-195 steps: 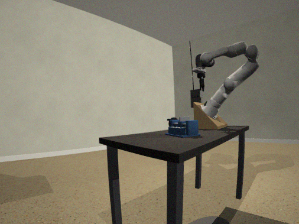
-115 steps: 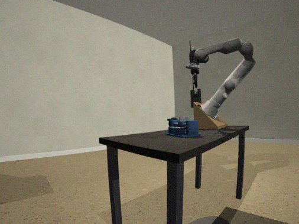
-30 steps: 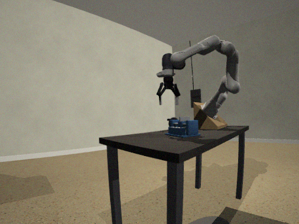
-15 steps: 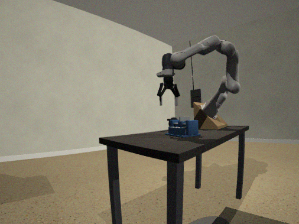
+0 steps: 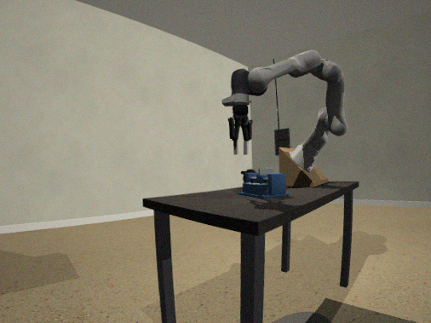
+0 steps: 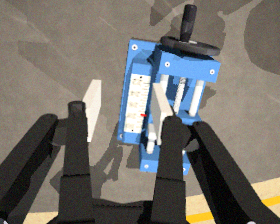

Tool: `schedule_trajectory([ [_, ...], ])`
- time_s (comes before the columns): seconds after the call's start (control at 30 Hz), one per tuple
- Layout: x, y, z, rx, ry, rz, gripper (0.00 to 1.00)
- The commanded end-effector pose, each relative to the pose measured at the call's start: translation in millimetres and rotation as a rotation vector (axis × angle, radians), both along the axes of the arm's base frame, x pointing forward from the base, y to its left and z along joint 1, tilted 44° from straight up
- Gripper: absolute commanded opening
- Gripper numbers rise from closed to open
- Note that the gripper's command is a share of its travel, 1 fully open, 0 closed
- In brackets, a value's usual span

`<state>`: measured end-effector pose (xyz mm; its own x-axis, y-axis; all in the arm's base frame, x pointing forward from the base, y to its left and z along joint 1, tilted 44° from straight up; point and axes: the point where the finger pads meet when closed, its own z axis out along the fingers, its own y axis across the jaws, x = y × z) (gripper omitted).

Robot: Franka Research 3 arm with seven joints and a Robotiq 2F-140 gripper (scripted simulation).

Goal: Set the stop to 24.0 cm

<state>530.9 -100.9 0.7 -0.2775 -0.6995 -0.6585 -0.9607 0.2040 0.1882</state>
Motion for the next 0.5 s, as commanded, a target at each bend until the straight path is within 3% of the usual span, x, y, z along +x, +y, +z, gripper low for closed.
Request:
schedule_trajectory([
  [0.0, 1.1, 5, -1.2, 0.015, 0.058, -0.049, 0.33],
  [0.17, 0.9, 24, -20.7, 0.015, 0.058, -0.049, 0.33],
  [0.47, 0.9, 26, -22.5, 0.015, 0.058, -0.049, 0.33],
])
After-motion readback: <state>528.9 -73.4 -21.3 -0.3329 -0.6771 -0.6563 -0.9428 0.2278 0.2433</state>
